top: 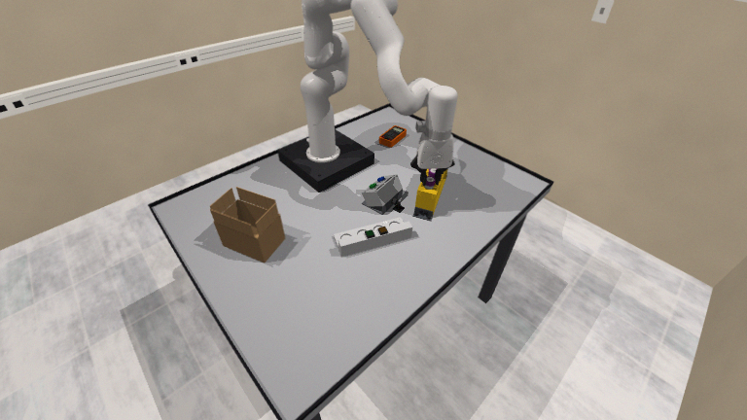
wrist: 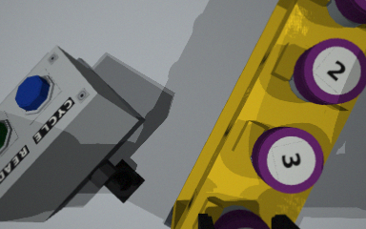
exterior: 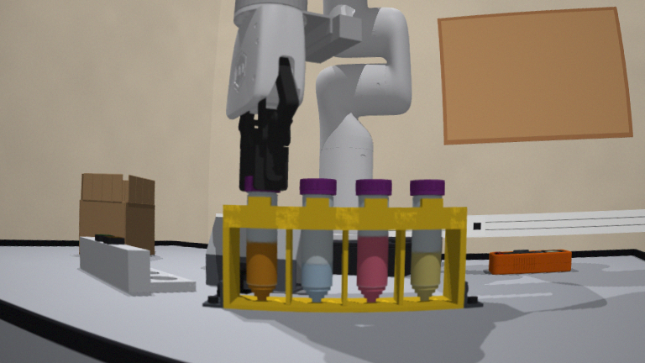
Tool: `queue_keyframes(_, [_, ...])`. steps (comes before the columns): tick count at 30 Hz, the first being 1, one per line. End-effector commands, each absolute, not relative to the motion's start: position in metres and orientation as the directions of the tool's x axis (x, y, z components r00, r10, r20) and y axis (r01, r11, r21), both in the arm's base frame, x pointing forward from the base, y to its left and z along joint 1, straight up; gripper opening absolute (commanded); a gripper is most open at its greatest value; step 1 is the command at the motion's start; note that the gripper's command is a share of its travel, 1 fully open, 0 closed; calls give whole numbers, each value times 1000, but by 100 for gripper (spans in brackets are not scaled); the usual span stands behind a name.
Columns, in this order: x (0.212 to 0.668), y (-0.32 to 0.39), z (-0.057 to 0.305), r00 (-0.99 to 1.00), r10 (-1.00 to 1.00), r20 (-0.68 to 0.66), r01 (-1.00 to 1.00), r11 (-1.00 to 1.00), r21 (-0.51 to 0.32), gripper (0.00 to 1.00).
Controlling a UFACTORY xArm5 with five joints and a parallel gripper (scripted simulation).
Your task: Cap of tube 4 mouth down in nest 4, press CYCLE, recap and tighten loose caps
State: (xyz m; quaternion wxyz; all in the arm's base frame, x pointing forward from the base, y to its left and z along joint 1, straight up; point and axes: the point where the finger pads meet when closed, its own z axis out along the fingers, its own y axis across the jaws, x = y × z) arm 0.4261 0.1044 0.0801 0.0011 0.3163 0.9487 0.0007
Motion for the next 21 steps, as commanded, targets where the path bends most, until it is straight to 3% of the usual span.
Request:
queue_keyframes(1, [427,105,81,-896,443,-2,443,896,6,0])
queue_keyframes(4, [427,105,82,-949,315,-3,315,949,6,0])
queue_keyframes(10, [427,105,82,-949,315,-3,315,949,6,0])
queue_keyframes(11, [427,105,82,-949,315,-3,315,949,6,46])
queue_keyframes(21, [427,105,82,-949,315,-3,315,949,6,46])
